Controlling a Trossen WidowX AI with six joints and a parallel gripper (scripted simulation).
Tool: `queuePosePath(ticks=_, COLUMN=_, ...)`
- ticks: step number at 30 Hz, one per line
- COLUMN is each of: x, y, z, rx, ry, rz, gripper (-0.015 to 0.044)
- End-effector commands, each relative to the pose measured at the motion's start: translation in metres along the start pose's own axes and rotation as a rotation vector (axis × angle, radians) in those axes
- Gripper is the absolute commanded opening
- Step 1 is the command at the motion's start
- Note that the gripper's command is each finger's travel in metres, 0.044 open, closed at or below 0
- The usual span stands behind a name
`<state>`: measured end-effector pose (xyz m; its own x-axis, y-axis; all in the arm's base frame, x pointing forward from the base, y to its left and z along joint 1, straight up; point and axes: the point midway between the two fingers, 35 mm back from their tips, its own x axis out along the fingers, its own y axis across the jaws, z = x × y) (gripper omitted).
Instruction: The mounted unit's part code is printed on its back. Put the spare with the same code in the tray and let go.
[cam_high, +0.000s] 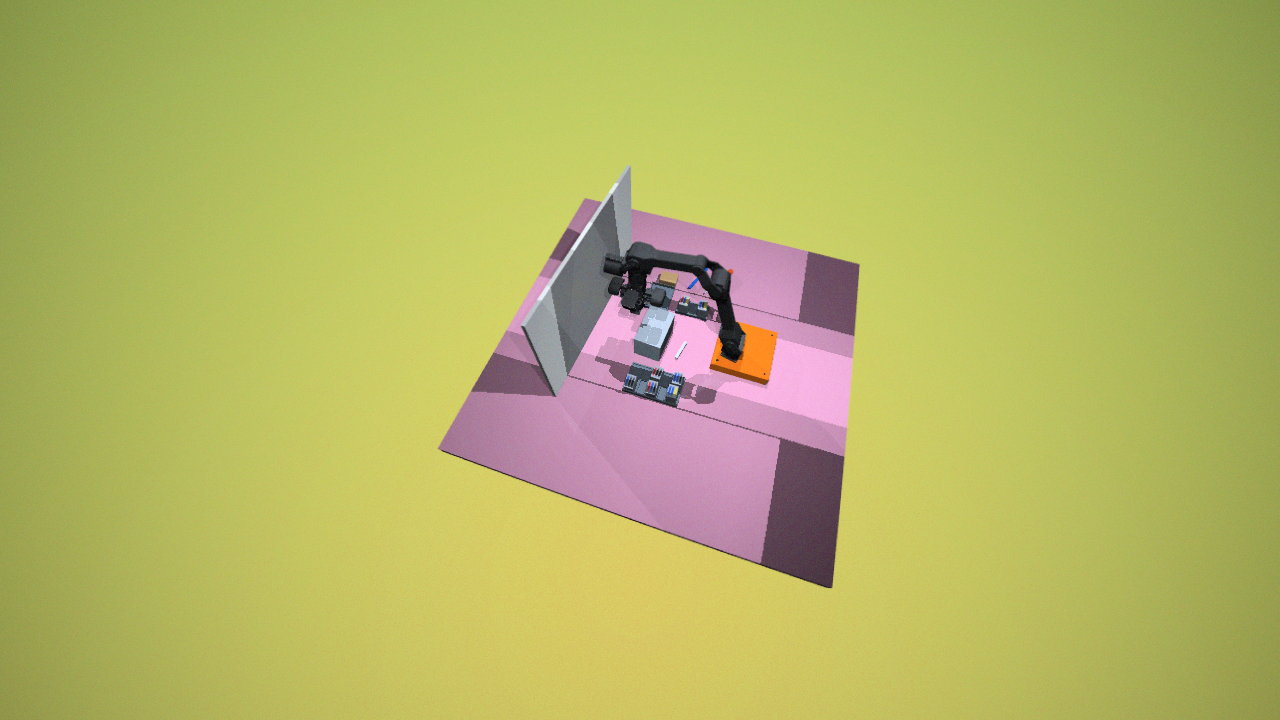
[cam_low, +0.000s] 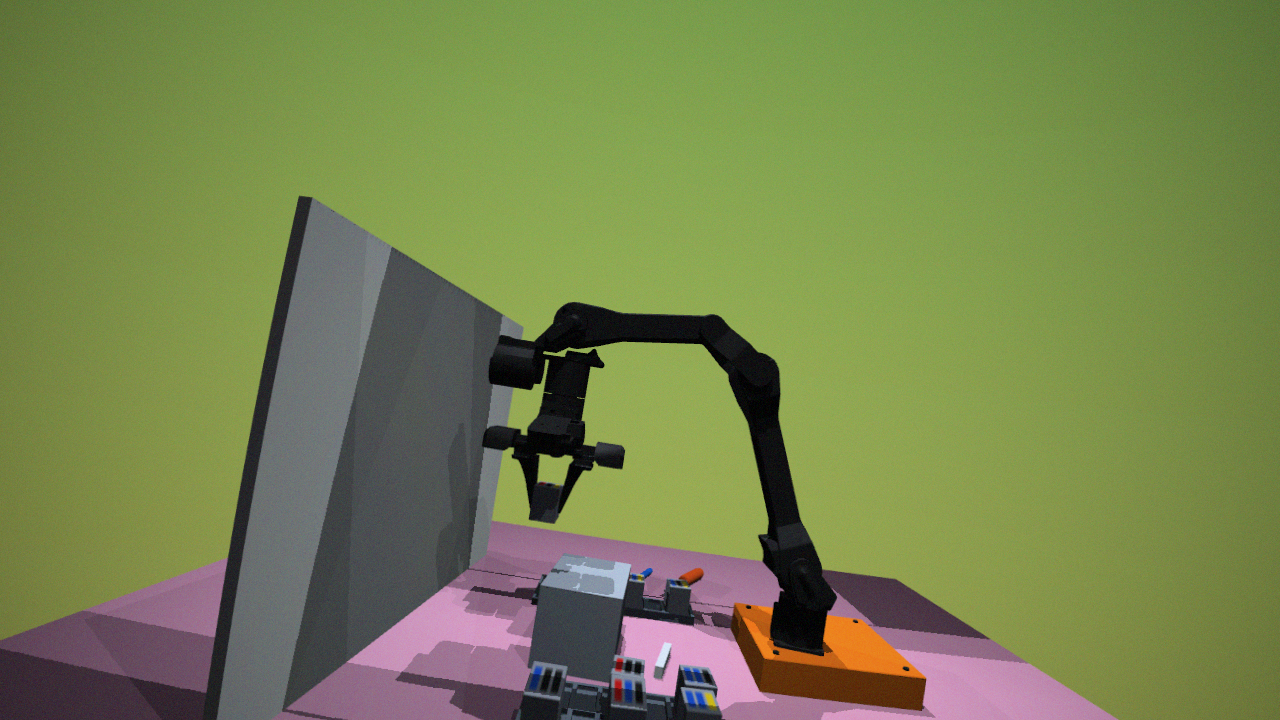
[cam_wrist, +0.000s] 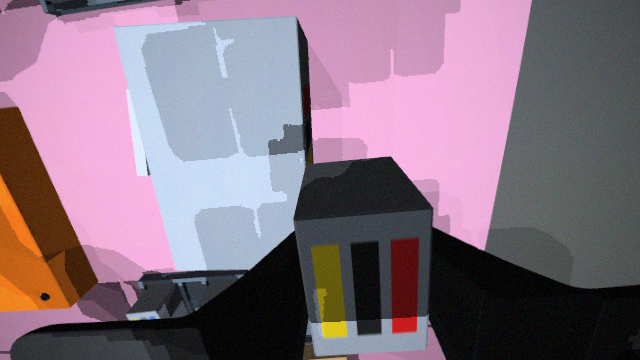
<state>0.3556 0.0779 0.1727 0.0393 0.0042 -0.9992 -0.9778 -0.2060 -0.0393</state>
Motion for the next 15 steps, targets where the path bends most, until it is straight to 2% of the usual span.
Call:
queuePosePath(ticks=1, x=-0.002, y=-0.002, z=-0.021, rx=-0.003, ry=0.009, rz=-0.006, gripper=0.0000)
queuePosePath(ticks=15, x=-0.001, y=0.006, z=-0.109, rx=-0.022, ry=0.013, rz=0.003, gripper=0.0000)
